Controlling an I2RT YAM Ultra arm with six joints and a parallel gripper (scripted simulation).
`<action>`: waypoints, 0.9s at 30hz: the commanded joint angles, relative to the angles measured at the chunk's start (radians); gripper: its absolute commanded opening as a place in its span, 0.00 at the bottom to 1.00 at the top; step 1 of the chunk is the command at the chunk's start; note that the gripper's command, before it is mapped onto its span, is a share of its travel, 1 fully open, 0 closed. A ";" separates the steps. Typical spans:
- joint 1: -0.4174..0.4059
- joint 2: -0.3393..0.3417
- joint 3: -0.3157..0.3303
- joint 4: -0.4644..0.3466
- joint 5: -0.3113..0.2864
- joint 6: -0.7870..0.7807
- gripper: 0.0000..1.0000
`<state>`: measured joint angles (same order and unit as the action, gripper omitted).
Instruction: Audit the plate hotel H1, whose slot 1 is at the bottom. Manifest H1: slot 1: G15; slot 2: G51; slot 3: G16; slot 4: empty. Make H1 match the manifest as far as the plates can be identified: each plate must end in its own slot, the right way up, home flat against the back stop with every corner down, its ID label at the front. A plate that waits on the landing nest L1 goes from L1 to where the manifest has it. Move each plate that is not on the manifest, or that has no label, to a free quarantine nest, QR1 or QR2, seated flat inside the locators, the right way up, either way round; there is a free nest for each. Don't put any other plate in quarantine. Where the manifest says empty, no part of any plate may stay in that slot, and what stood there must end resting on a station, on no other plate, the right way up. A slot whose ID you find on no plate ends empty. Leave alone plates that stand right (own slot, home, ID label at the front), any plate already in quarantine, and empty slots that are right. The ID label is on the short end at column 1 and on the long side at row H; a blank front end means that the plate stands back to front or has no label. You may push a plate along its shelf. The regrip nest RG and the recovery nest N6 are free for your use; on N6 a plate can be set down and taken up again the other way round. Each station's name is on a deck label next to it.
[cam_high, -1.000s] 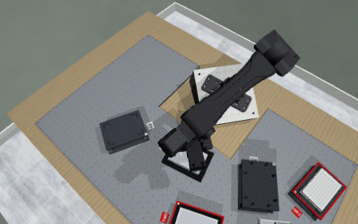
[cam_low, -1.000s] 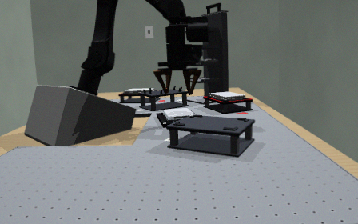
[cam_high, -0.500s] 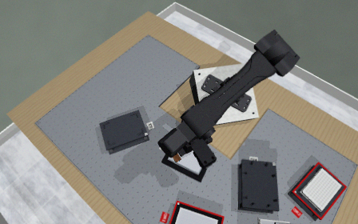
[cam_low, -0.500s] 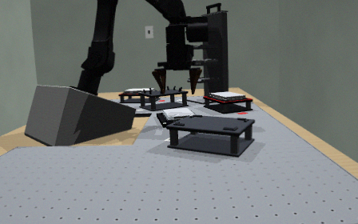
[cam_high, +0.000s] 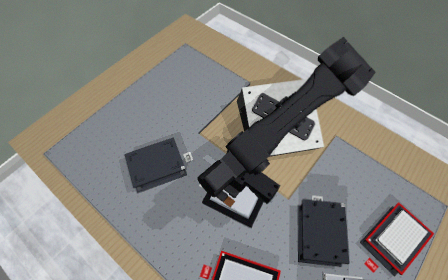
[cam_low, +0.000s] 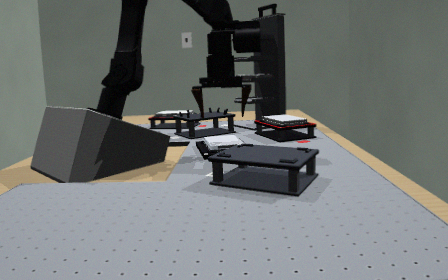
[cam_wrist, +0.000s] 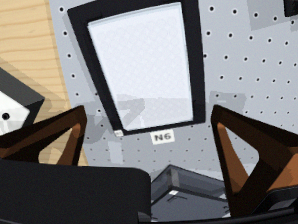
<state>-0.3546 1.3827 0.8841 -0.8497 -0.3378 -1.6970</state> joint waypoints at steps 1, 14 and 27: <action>-0.002 -0.005 0.004 -0.004 -0.001 -0.125 1.00; 0.011 0.011 -0.019 0.039 0.002 -0.189 1.00; 0.033 0.044 -0.054 0.115 0.007 -0.166 1.00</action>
<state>-0.3199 1.4307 0.8268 -0.7532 -0.3302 -1.8671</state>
